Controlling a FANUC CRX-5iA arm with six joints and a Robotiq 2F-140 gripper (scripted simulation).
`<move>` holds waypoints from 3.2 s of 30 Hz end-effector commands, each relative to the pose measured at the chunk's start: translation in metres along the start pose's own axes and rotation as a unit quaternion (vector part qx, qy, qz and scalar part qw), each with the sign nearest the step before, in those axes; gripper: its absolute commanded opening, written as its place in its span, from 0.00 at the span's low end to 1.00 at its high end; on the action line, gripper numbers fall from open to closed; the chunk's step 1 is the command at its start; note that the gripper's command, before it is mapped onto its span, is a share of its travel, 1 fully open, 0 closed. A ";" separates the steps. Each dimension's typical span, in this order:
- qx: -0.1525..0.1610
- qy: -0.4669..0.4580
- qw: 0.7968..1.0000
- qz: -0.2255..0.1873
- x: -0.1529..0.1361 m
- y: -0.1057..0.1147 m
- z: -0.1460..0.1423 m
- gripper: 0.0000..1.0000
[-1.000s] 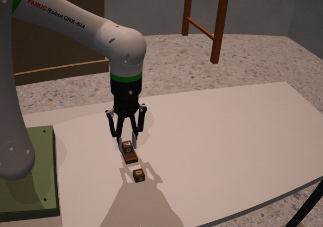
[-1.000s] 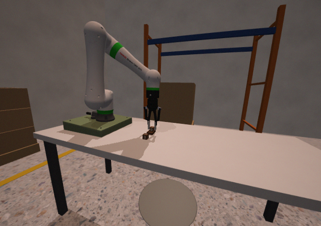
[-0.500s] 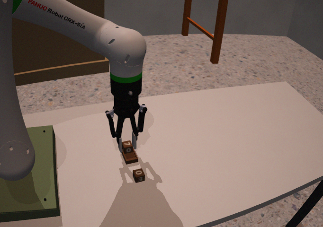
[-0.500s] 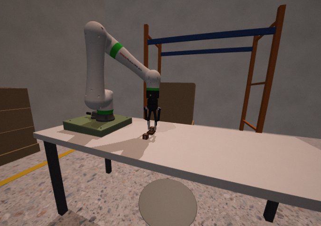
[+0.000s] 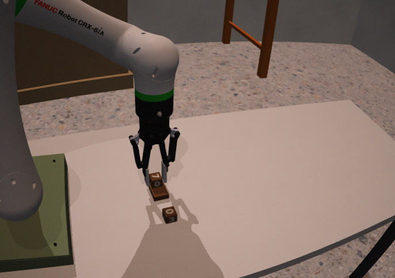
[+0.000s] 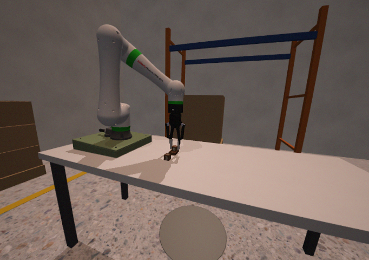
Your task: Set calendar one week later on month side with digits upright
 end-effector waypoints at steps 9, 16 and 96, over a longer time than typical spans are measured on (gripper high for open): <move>0.000 0.000 1.000 0.000 0.000 0.000 0.000 0.17; 0.000 0.000 1.000 0.000 0.000 0.000 0.000 0.17; 0.000 -0.255 0.967 0.000 -0.030 0.097 0.005 0.17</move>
Point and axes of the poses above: the point where the finger pads meet when closed, its own y axis back along the fingers, its own z axis across the jaws, x = y × z, the point moved 9 cm from there along y, back along the fingers, and after that the axes turned 15 degrees about -y, right-handed, at the moved point
